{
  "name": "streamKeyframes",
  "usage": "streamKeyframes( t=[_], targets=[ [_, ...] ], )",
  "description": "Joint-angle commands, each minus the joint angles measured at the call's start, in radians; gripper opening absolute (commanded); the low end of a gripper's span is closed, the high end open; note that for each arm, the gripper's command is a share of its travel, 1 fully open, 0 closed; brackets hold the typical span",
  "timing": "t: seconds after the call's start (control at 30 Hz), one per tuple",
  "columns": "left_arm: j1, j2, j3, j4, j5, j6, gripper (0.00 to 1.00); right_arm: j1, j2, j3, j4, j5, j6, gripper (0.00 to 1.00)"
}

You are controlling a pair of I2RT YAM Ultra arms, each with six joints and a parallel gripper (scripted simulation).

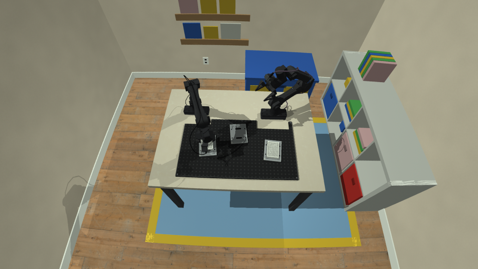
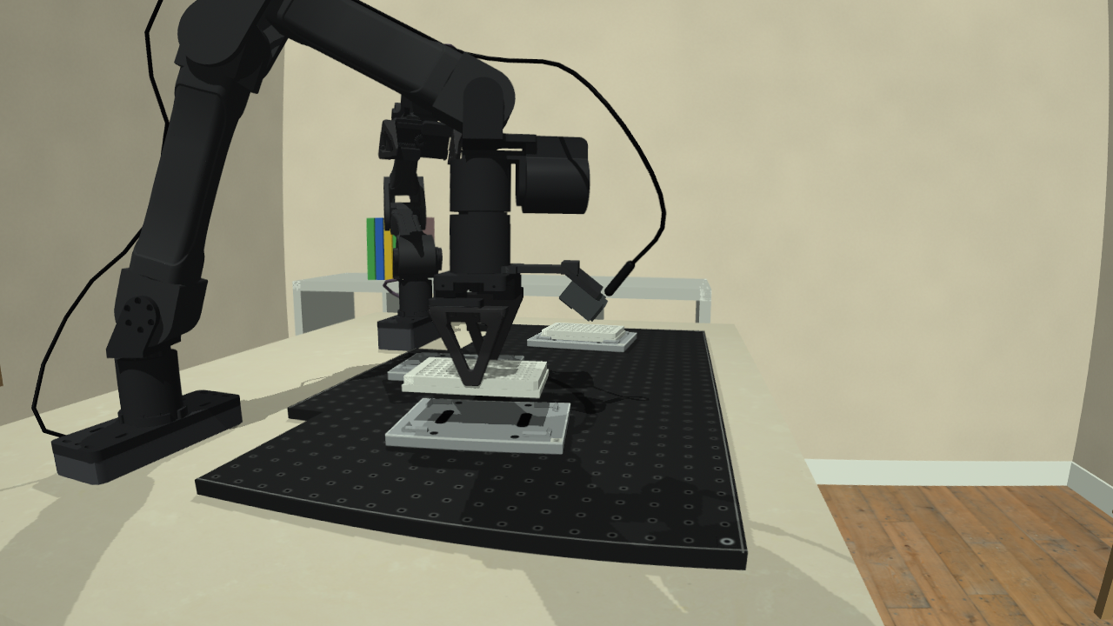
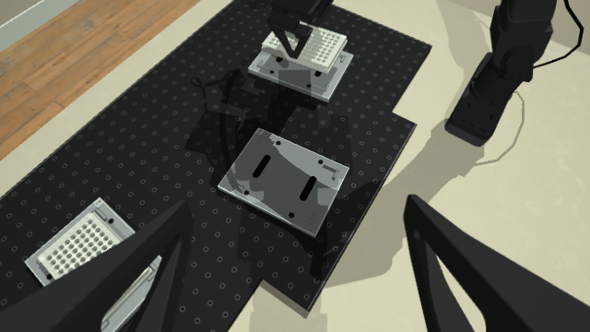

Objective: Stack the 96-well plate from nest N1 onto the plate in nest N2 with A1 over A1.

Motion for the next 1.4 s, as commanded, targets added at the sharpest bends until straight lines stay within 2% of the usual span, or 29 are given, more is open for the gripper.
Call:
streamKeyframes(
  t=[0.0, 0.13, 0.3, 0.37, 0.57, 0.8, 0.87, 1.13, 1.37],
  targets=[
    [0.019, -0.046, 0.093, -0.237, -0.012, -0.007, 1.0, -0.002, -0.005, 0.016, 0.001, -0.002, 0.004, 0.78],
    [0.037, -0.069, 0.142, -0.299, -0.009, -0.001, 1.0, -0.003, -0.005, 0.016, 0.001, -0.002, 0.018, 0.78],
    [0.029, -0.076, 0.151, -0.293, -0.015, -0.003, 1.0, 0.023, -0.009, 0.013, 0.007, -0.004, 0.081, 0.78],
    [0.026, -0.078, 0.152, -0.294, -0.017, -0.004, 1.0, 0.063, -0.019, 0.009, 0.002, -0.006, 0.158, 0.78],
    [0.025, -0.079, 0.153, -0.294, -0.017, -0.005, 1.0, 0.303, 0.009, 0.035, -0.021, -0.011, 0.398, 0.78],
    [0.025, -0.079, 0.153, -0.295, -0.017, -0.005, 1.0, 0.543, 0.11, 0.177, -0.055, 0.001, 0.592, 0.78],
    [0.025, -0.079, 0.153, -0.295, -0.017, -0.005, 1.0, 0.543, 0.11, 0.177, -0.055, 0.001, 0.592, 0.78],
    [0.024, -0.069, 0.143, -0.295, -0.01, -0.002, 1.0, 0.648, 0.207, 0.32, -0.101, 0.008, 0.675, 0.78],
    [0.024, -0.069, 0.143, -0.295, -0.01, -0.002, 1.0, 0.65, 0.216, 0.34, -0.095, 0.008, 0.667, 0.78]
  ],
)
